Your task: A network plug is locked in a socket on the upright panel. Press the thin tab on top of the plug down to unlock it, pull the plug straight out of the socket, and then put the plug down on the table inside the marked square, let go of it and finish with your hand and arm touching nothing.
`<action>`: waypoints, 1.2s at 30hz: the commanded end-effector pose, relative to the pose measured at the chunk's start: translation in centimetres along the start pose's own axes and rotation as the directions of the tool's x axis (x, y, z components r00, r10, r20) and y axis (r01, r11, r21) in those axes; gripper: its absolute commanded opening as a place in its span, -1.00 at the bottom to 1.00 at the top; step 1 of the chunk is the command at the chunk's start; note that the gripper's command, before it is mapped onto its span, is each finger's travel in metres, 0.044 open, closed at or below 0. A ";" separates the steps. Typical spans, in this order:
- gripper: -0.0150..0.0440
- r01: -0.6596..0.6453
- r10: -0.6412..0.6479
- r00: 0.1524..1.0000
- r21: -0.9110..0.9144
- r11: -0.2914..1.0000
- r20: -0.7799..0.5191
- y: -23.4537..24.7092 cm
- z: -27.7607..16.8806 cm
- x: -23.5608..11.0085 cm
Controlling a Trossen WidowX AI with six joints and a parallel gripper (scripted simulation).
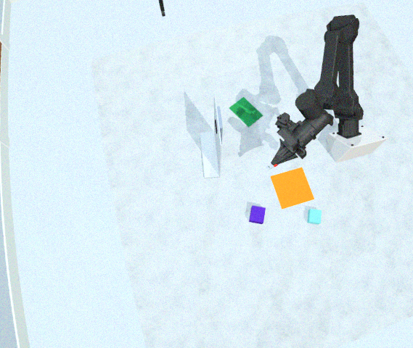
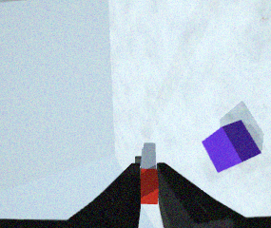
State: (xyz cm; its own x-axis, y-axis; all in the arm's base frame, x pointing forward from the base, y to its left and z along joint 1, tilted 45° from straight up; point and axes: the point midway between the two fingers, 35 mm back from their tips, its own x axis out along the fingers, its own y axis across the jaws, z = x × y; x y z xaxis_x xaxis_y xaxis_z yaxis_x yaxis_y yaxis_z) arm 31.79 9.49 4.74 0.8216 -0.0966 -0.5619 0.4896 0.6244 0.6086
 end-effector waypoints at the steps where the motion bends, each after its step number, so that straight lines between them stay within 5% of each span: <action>1: -0.49 0.081 -0.081 0.997 -0.005 0.997 -0.020 -1.3 -1.5 0.4; 25: -0.49 0.472 -0.470 0.882 -0.112 0.875 0.039 -9.0 -6.7 -0.7; 36: -0.49 0.501 -0.498 0.865 -0.119 0.857 0.060 -10.1 -6.9 -0.6</action>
State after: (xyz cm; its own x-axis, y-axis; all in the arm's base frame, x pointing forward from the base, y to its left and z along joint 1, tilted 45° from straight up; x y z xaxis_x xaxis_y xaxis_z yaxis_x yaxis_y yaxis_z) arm 24.49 8.97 -4.50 0.4914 -0.4299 -0.7574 0.7931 0.5803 0.1852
